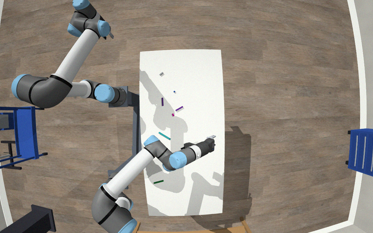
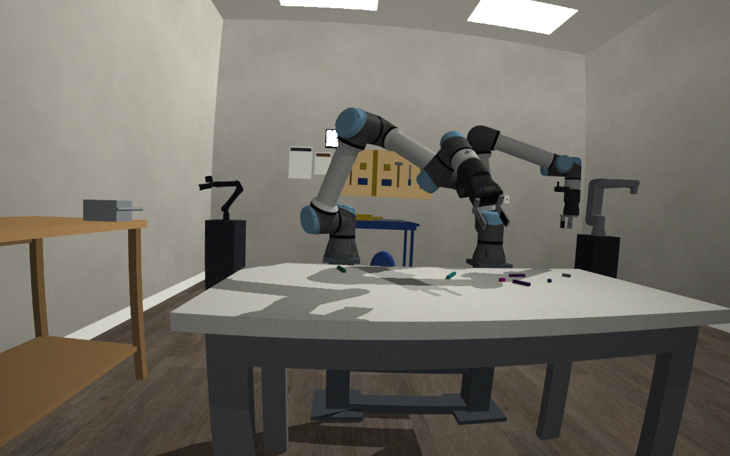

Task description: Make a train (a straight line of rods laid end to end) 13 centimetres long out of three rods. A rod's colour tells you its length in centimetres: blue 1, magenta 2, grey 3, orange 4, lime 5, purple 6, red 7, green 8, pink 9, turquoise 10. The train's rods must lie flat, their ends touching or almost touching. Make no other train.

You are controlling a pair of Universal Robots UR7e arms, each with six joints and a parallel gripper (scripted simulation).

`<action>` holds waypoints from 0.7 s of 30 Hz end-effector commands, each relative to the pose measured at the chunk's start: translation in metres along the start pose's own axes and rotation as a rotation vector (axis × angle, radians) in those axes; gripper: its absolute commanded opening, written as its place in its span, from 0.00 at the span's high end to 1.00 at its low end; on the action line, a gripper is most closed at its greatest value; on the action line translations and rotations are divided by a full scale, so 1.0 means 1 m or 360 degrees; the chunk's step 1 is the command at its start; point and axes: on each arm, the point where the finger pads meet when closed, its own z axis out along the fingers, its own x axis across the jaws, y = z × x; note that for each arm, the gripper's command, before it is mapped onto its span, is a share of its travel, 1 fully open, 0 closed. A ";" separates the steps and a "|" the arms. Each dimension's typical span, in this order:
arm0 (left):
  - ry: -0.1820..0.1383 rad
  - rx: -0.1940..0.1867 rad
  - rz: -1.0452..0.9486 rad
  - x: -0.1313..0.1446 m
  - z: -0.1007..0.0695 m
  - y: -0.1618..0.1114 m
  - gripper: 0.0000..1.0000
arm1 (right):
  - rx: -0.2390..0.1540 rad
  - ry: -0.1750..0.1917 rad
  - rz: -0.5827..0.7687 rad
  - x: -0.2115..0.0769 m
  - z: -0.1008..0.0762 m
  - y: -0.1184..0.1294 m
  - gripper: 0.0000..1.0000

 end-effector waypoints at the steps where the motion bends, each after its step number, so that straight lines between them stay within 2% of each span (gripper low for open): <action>1: 0.0000 -0.0002 0.0000 0.000 0.000 0.000 0.00 | 0.0067 0.0025 -0.0255 0.013 -0.003 -0.018 0.00; 9: 0.0000 -0.0002 0.0000 0.000 0.000 0.000 0.00 | 0.0170 0.0080 -0.0656 0.033 -0.010 -0.048 0.00; 11: 0.0000 -0.0002 0.0000 0.000 0.000 0.000 0.00 | 0.0170 0.0080 -0.0656 0.033 -0.010 -0.048 0.00; 14: 0.0000 -0.0002 0.0000 0.000 0.000 0.000 0.00 | 0.0220 0.0117 -0.0864 0.043 -0.013 -0.063 0.00; 21: 0.0000 -0.0002 0.0000 0.000 0.000 0.000 0.00 | 0.0298 0.0187 -0.1206 0.059 -0.021 -0.088 0.00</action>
